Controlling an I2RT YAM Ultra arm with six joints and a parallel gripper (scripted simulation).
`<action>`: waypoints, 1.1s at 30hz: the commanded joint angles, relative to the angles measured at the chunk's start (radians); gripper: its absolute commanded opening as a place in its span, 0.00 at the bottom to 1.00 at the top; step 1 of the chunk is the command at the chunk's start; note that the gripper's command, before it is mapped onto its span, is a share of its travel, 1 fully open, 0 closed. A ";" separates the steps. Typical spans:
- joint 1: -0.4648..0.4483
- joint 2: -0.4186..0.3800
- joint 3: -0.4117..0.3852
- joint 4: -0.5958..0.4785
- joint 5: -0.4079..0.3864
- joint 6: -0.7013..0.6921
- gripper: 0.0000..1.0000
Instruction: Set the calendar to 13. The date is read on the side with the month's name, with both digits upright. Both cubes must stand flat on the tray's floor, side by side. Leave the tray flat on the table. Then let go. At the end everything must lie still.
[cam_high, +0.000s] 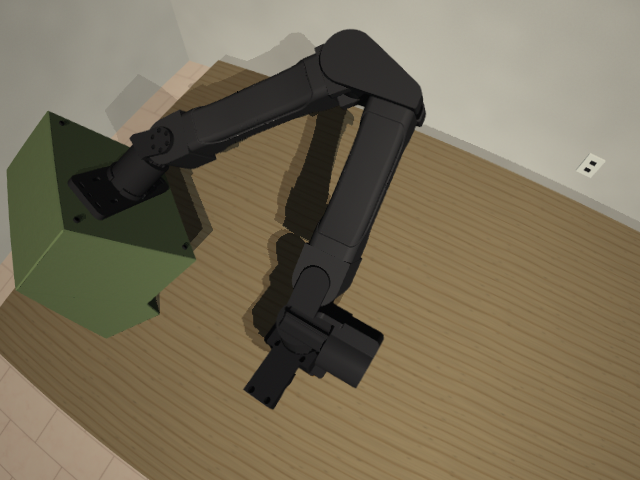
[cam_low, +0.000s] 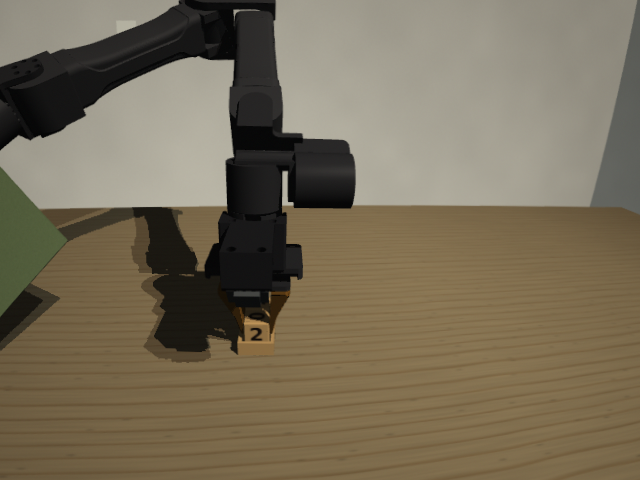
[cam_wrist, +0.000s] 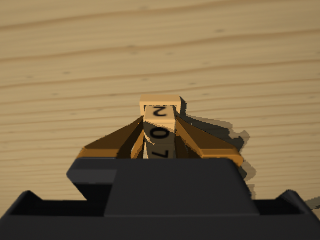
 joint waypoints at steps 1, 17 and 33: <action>-0.006 -0.002 0.000 0.001 0.008 0.001 0.26; -0.006 -0.002 0.000 0.001 0.008 0.001 0.41; -0.008 -0.004 0.000 -0.004 0.007 -0.003 0.45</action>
